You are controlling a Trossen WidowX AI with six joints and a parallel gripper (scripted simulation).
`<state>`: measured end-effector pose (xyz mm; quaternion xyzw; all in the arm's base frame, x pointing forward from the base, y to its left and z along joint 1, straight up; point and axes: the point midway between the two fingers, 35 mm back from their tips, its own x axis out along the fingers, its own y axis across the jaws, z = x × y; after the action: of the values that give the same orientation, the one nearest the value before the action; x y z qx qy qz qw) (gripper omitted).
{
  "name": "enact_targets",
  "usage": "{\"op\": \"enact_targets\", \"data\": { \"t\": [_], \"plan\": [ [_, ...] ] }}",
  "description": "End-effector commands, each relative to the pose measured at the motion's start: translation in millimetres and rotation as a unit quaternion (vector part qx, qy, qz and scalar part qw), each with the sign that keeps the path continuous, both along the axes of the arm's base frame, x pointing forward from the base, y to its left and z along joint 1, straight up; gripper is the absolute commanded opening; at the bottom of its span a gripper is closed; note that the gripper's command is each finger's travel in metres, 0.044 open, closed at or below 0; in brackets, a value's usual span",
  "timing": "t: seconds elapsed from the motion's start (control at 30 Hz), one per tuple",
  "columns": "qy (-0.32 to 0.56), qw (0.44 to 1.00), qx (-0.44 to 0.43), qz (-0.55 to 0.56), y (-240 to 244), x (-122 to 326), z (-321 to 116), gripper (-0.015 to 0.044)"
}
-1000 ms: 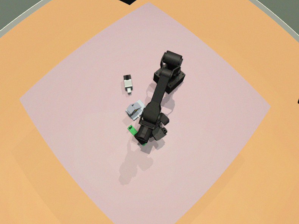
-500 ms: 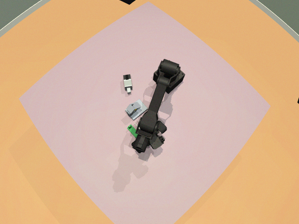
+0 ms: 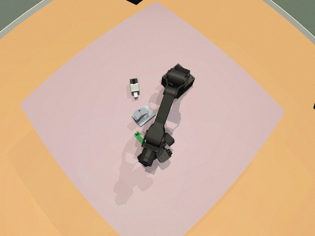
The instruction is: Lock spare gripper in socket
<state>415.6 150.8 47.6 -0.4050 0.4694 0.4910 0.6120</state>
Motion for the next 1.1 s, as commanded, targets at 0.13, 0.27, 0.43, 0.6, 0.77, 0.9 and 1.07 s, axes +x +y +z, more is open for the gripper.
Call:
{"op": "enact_targets", "data": {
  "t": [0.13, 0.27, 0.43, 0.6, 0.77, 0.9, 1.07],
  "plan": [
    [-0.001, 1.000, 0.000, -0.002, 0, 0, -14, 0.0000],
    [-0.003, 1.000, 0.001, -0.002, 0, 0, -20, 0.0000],
    [-0.006, 1.000, 0.002, -0.002, 0, 0, -27, 0.0000],
    [-0.010, 1.000, 0.003, -0.002, 0, 0, -34, 0.0000],
    [-0.014, 1.000, 0.004, -0.003, 0, 0, -41, 0.0000],
    [-0.016, 1.000, 0.005, -0.003, 0, 0, -46, 0.0000],
    [-0.020, 1.000, 0.006, -0.003, 0, 0, -53, 0.0000]
  ]
}}
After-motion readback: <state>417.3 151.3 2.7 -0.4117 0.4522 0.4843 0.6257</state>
